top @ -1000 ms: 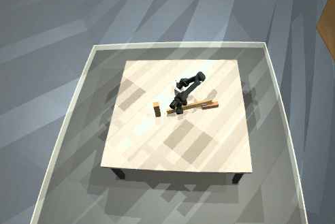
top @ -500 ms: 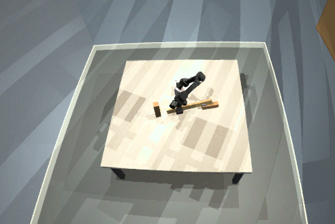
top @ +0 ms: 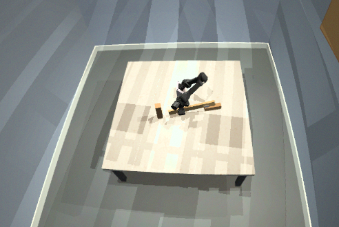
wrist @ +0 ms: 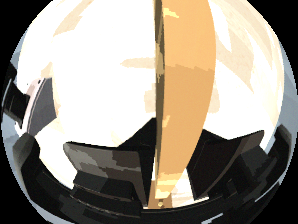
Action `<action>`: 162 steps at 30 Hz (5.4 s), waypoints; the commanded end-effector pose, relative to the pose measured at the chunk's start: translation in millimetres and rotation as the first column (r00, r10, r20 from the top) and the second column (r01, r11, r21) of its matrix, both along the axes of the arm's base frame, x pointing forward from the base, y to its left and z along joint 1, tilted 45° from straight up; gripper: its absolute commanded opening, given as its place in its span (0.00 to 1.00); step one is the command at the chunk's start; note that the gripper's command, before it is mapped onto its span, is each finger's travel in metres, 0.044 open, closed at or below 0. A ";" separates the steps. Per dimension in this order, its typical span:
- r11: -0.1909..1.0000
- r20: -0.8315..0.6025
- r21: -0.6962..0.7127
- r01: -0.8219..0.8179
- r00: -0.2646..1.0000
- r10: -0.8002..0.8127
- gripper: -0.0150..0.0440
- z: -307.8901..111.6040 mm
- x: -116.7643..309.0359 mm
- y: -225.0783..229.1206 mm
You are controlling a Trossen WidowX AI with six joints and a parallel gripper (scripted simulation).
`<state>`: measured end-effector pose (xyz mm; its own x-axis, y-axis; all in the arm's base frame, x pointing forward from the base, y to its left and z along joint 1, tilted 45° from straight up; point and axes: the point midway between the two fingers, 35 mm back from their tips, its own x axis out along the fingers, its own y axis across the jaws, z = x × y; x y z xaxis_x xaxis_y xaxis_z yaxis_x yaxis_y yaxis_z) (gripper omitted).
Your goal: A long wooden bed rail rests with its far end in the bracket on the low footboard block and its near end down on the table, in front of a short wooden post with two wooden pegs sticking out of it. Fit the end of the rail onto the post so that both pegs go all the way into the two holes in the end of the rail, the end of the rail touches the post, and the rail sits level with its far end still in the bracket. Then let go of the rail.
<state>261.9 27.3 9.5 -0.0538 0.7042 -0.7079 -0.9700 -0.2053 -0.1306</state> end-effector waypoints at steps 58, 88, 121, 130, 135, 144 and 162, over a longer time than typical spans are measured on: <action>1.000 0.009 0.000 0.002 1.000 -0.002 0.25 23.6 5.6 -22.8; 1.000 0.009 0.000 0.002 1.000 -0.002 0.25 22.1 3.4 -22.0; 1.000 0.009 0.000 0.002 1.000 -0.002 0.25 21.7 3.6 -21.5; 1.000 0.009 0.000 0.002 1.000 -0.002 0.25 21.6 3.9 -21.3; 1.000 0.009 0.000 0.002 1.000 -0.002 0.25 21.9 4.0 -21.6; 1.000 0.009 0.000 0.002 1.000 -0.002 0.25 21.7 4.0 -22.0; 1.000 0.009 0.000 0.002 1.000 -0.002 0.25 18.5 4.6 -25.7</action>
